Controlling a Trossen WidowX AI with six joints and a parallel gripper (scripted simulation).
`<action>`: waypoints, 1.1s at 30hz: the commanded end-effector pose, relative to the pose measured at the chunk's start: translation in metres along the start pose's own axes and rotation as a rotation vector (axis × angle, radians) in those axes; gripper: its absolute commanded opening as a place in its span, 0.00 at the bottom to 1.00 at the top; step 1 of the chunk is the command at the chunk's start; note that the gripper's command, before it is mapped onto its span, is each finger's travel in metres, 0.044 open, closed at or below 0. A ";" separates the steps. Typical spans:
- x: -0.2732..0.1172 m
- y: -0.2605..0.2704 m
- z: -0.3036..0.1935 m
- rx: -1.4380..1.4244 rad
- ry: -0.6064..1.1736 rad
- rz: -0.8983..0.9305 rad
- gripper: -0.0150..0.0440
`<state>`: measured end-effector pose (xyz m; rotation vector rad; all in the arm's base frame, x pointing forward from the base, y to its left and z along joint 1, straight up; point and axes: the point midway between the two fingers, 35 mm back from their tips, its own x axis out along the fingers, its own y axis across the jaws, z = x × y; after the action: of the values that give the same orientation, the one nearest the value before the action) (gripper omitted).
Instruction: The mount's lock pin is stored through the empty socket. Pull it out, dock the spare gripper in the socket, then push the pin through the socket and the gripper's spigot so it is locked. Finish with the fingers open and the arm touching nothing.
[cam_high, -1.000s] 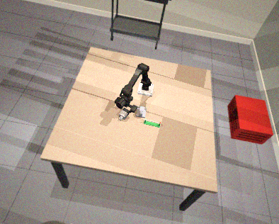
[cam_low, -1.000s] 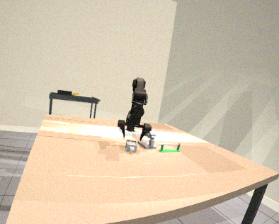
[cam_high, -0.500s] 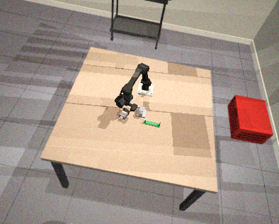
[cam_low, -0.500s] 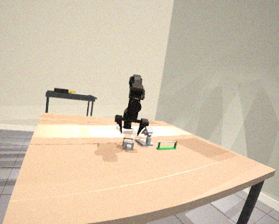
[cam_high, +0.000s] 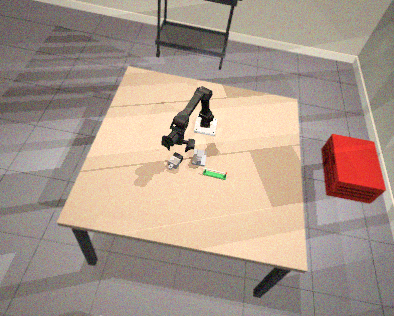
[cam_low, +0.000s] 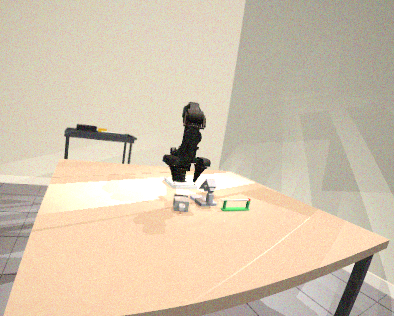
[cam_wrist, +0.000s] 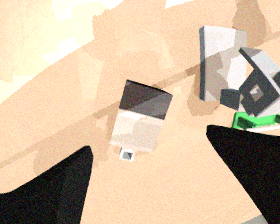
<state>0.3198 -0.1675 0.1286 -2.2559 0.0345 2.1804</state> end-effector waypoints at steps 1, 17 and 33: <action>-0.003 0.000 -0.001 -0.399 0.065 0.042 1.00; -0.015 0.003 -0.007 -1.881 0.085 0.419 1.00; -0.024 0.004 -0.008 -2.636 -0.147 0.690 1.00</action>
<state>0.3324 -0.1754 0.1510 -2.5186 -3.4204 2.4393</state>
